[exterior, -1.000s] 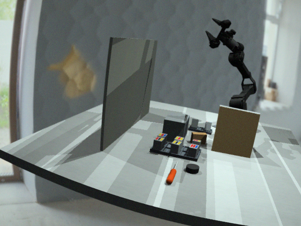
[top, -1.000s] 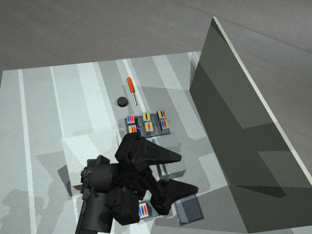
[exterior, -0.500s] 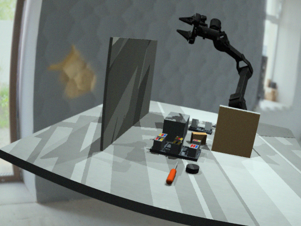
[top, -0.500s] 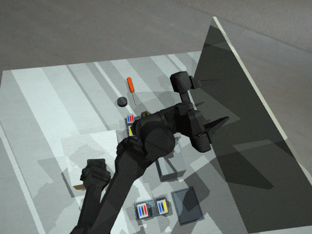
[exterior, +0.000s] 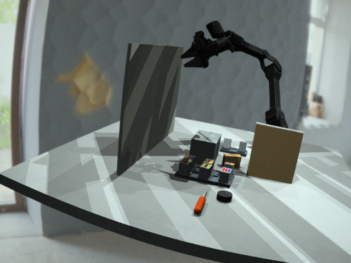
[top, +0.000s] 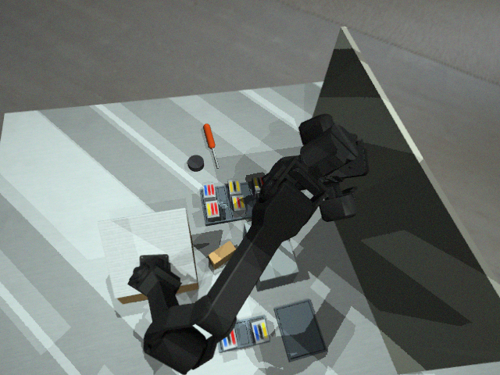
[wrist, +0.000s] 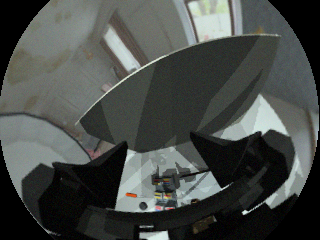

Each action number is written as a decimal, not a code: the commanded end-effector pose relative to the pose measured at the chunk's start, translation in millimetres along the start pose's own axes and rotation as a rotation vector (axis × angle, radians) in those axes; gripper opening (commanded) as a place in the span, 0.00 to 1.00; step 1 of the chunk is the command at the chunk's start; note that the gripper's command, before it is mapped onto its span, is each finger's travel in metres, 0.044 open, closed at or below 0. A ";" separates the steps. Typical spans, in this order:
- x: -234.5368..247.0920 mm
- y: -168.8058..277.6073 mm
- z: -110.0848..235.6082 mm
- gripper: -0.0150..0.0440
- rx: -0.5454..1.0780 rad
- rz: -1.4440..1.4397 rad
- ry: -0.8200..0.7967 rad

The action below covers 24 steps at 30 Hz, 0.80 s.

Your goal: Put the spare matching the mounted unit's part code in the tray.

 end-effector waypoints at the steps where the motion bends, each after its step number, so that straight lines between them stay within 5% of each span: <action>1: -10.0 31.7 -52.2 1.00 0.376 0.057 0.082; 11: -40.5 82.8 -102.3 1.00 0.940 0.155 0.241; 24: -47.6 98.6 -115.1 1.00 0.972 0.161 0.251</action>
Point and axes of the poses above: the point midway between the two fingers, 35 mm back from their tips, its own z axis back along the fingers, its own x axis across the jaws, y = z × x, the point moved 8 cm from there along z, back along the fingers, and after that the axes turned 10 degrees about z, right-handed, at the moved point
